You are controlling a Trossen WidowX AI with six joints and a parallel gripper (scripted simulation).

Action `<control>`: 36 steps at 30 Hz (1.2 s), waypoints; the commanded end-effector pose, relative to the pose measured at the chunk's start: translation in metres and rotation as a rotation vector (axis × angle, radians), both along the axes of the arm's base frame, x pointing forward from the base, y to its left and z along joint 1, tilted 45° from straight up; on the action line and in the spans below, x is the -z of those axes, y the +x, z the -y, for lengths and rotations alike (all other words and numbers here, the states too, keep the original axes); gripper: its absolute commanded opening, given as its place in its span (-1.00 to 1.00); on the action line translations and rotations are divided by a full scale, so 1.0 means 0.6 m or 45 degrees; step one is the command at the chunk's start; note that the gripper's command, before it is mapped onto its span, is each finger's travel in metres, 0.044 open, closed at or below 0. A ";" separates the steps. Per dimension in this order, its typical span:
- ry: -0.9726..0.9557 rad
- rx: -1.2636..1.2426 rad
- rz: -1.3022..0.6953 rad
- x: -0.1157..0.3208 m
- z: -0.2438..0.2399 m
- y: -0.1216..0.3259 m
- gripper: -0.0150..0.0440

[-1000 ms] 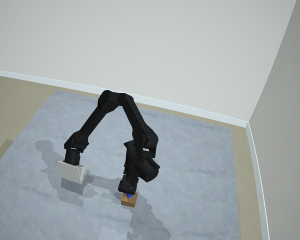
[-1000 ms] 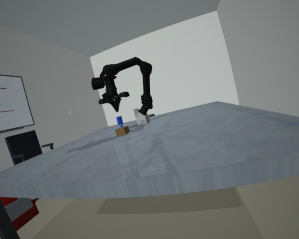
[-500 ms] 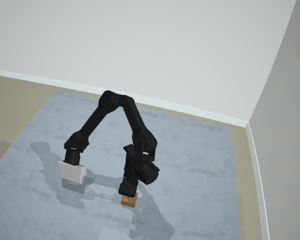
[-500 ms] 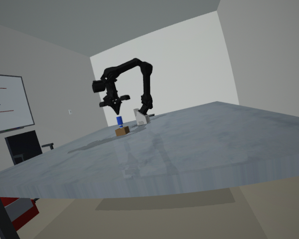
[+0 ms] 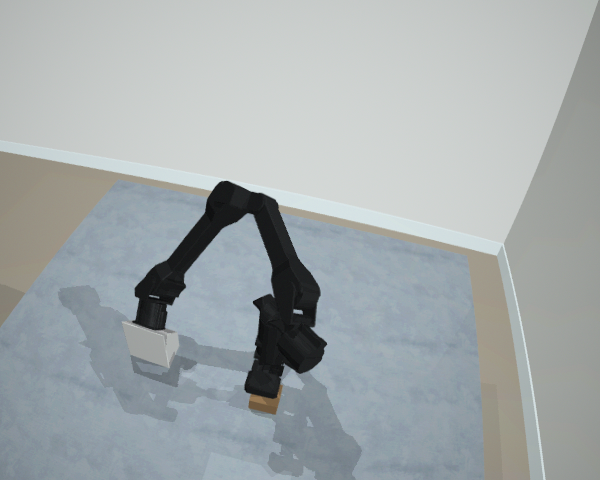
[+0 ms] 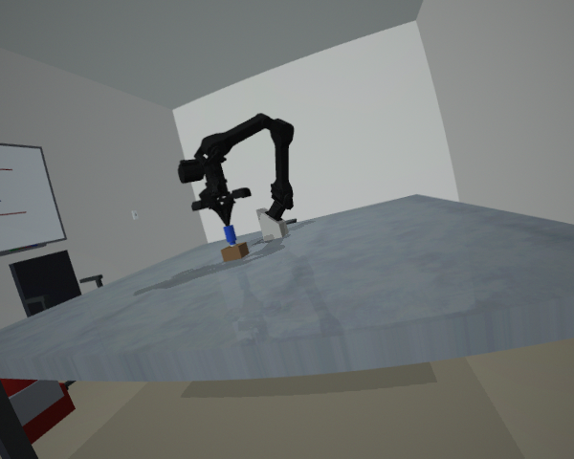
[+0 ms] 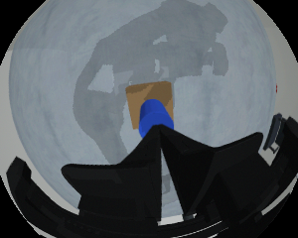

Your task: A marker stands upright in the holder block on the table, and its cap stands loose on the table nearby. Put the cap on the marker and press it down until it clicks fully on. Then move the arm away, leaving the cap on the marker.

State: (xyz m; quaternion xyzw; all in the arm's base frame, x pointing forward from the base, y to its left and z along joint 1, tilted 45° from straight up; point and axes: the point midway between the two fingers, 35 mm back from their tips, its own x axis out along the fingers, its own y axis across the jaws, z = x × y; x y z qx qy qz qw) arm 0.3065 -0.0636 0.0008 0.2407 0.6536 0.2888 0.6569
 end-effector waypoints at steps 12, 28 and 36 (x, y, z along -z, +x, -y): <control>-0.007 0.002 -0.002 -0.083 0.085 0.006 -0.49; -0.004 0.000 -0.003 -0.107 0.105 0.004 0.40; -0.004 0.000 -0.003 -0.107 0.105 0.004 1.00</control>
